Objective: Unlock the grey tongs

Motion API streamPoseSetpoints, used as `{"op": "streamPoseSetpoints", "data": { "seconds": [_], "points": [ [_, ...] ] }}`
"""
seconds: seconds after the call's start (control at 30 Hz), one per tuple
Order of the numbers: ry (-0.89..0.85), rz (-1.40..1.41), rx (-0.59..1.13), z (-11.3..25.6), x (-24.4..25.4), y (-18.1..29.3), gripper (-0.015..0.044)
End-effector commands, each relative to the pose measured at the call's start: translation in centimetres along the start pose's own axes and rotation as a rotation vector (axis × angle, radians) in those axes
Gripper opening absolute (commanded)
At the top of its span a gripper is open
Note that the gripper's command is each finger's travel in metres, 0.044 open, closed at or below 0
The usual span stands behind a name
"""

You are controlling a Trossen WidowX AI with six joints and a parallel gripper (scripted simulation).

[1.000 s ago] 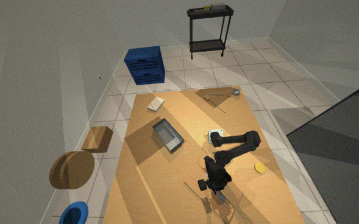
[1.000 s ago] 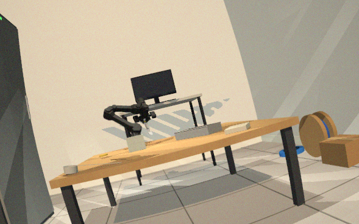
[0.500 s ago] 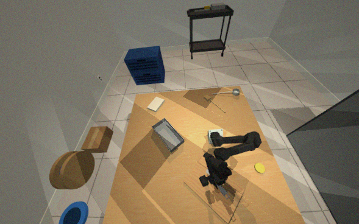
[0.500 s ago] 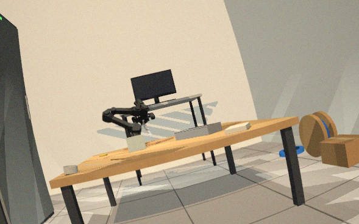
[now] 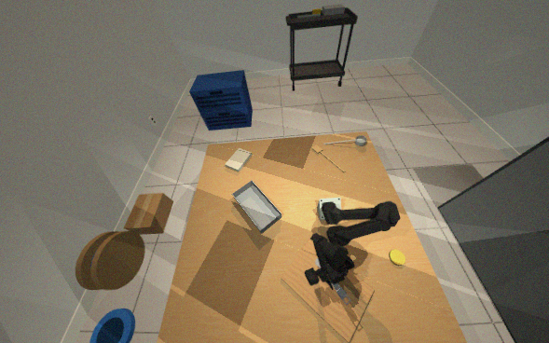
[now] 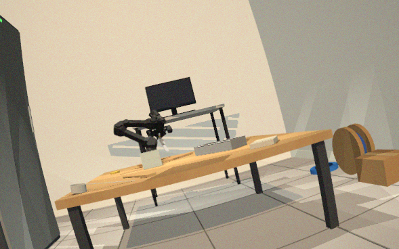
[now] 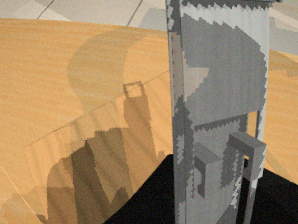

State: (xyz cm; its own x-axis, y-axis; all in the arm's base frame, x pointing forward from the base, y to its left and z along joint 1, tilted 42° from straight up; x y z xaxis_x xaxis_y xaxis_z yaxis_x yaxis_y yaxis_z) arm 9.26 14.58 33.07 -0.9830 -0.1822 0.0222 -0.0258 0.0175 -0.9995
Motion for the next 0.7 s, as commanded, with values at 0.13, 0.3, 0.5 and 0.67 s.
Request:
{"op": "streamPoseSetpoints", "data": {
  "seconds": [0.13, 0.3, 0.5, 0.67],
  "points": [
    [-0.003, -0.002, 0.002, 0.0, 0.1, 0.0, -0.0150],
    [-0.003, -0.002, 0.002, 0.0, 0.1, 0.0, -0.0150],
    [0.000, -0.005, -0.001, 0.0, 0.0, -0.1, -0.0150],
    [0.027, -0.025, -0.019, -0.6, -0.8, -1.4, -0.0150]
  ]
}}
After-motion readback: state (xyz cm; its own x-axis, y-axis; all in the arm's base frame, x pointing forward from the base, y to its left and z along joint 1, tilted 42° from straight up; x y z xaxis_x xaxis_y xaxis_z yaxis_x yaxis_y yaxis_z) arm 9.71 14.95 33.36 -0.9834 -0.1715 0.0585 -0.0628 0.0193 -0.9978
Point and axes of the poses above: the point midway between the two fingers, 35 mm back from their tips, its own z axis back along the fingers, its own x axis across the jaws, y = z × x, the point moved 3 cm from there along z, back along the fingers, and after that the axes turned 13 degrees about -z, right-handed, at the moved point
